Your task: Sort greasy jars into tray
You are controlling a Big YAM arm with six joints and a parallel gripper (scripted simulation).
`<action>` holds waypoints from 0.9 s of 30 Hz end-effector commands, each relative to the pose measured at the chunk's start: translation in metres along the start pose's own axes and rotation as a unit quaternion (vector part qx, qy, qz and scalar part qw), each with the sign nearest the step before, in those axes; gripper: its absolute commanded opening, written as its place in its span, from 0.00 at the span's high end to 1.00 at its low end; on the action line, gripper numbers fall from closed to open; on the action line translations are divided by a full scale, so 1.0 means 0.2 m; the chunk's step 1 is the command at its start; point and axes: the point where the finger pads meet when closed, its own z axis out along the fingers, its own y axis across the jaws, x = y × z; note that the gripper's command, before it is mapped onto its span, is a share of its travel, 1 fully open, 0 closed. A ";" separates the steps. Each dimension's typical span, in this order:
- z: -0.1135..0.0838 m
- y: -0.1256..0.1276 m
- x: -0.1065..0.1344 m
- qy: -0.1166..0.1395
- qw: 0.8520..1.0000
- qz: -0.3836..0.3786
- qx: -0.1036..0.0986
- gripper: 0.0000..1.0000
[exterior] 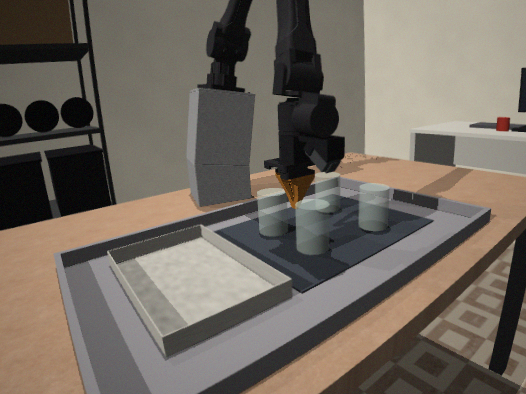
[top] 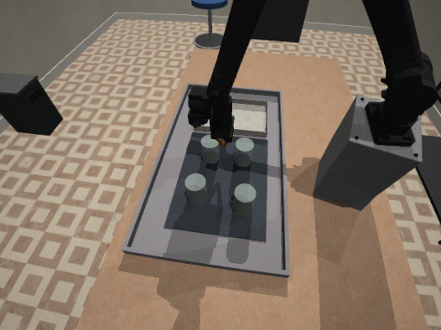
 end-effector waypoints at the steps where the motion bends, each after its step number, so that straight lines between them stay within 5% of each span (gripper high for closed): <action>1: -0.02 0.02 -0.09 -0.013 1.000 -0.004 0.001 1.00; 27: -0.02 0.02 -0.10 -0.013 1.000 -0.004 0.001 1.00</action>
